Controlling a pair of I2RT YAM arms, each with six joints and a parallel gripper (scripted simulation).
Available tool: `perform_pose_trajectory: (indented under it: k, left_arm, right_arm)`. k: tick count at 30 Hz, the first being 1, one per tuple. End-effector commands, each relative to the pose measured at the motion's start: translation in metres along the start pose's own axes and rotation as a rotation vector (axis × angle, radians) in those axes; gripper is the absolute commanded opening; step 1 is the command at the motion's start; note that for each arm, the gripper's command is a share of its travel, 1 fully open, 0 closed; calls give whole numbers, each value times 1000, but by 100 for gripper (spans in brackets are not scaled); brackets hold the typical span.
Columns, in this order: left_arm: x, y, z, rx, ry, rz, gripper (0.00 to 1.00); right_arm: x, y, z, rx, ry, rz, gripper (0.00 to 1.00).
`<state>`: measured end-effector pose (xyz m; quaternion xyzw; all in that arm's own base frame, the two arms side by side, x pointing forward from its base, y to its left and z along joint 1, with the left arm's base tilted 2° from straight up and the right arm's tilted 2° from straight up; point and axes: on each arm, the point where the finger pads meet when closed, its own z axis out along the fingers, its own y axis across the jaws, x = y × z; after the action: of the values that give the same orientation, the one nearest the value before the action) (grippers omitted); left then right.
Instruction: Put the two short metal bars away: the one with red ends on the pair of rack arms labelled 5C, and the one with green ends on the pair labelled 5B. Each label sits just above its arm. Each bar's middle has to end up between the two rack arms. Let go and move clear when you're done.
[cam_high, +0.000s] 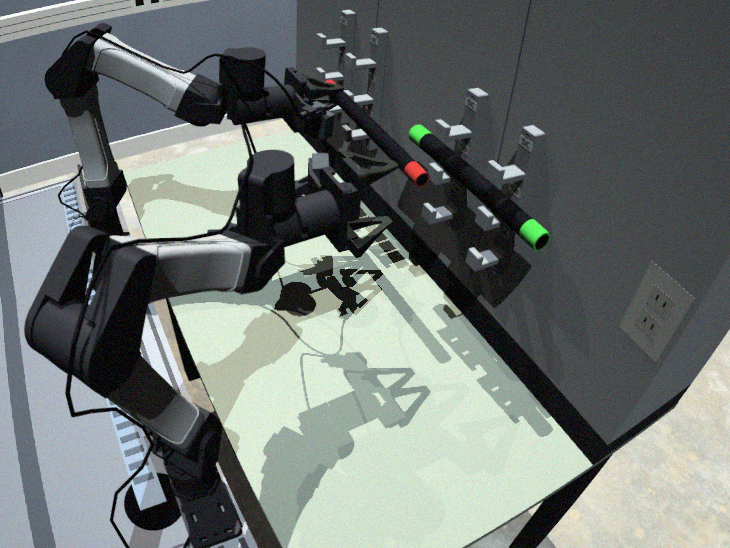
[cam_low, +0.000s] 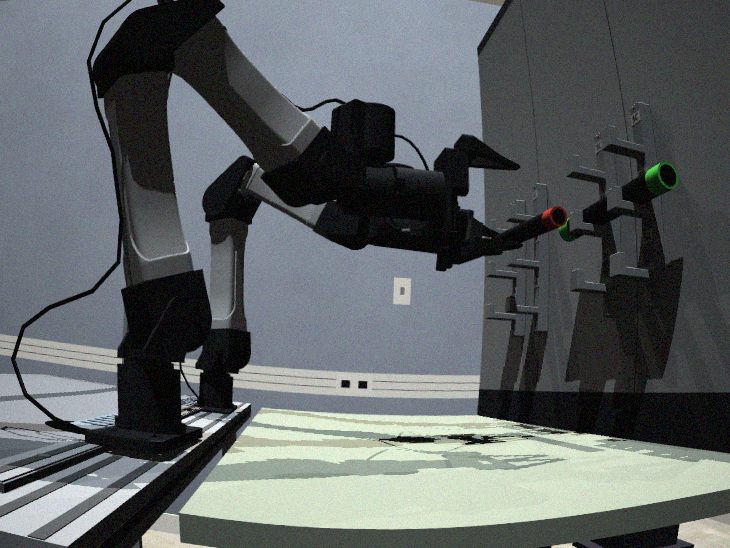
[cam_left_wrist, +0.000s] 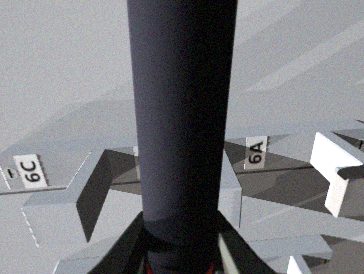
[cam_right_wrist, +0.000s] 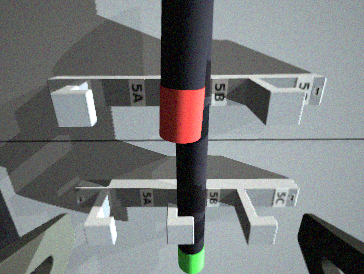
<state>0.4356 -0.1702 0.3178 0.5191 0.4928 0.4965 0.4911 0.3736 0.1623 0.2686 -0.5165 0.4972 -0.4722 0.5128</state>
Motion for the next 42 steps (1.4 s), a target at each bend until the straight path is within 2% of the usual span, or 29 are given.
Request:
perform_pose_trajectory:
  k: [1,42]
  left_arm:
    - [3,14,-1,-60,12,-50,0]
    - [2,9,-1,-60,12,-50,0]
  right_arm:
    - [0,5,1,-1,17,-5,100]
    - [-29,-3,-4,-1,17,-5,100]
